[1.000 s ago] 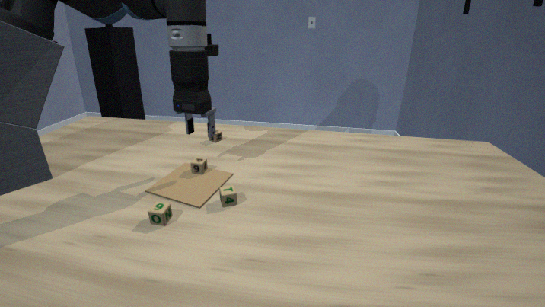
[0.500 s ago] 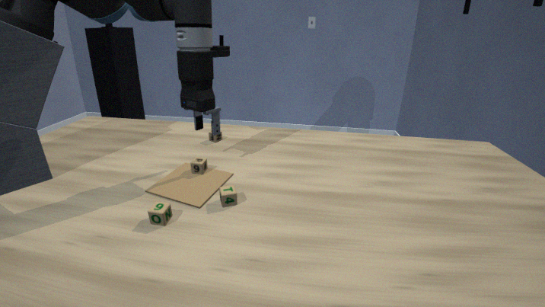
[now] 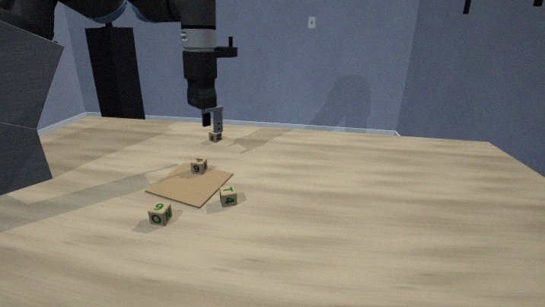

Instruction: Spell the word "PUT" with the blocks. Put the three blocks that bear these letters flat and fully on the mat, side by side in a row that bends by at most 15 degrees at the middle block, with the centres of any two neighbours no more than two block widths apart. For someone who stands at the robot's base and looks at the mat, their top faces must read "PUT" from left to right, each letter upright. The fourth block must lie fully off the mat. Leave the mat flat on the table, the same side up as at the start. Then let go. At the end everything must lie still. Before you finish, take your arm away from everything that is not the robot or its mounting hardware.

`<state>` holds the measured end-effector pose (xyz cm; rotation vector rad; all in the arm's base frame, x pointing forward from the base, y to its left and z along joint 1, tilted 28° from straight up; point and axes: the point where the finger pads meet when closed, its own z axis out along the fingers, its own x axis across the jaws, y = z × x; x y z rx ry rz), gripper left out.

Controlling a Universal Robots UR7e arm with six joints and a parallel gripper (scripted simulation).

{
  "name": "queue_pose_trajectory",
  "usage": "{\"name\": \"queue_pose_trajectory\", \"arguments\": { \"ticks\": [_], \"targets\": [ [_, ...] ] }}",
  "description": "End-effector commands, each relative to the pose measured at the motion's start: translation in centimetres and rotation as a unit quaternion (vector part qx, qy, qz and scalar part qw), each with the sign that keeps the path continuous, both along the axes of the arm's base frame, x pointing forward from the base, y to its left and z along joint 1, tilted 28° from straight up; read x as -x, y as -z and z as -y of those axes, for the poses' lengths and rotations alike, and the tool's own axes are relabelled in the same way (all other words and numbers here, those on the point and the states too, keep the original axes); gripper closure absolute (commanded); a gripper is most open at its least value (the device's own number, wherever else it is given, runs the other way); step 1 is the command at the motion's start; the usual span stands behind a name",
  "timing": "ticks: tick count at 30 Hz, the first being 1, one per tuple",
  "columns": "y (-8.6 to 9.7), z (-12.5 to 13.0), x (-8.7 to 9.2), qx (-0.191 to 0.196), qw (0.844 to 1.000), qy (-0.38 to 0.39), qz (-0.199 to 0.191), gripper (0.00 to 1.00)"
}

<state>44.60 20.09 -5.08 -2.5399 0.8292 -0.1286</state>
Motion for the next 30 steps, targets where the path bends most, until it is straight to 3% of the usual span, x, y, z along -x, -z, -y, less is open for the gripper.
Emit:
{"name": "queue_pose_trajectory", "arguments": {
  "ticks": [1,9,26,30],
  "targets": [
    [-0.5,-1.2,0.2,-0.015,0.998,0.062,-0.028,0.00],
    [-0.8,-2.3,0.4,-0.027,0.992,0.112,-0.050,0.00],
    [-1.9,-5.0,1.2,-0.061,0.961,0.246,-0.109,0.00],
    [-2.2,-5.9,1.5,-0.073,0.946,0.290,-0.128,0.00]
  ]
}}
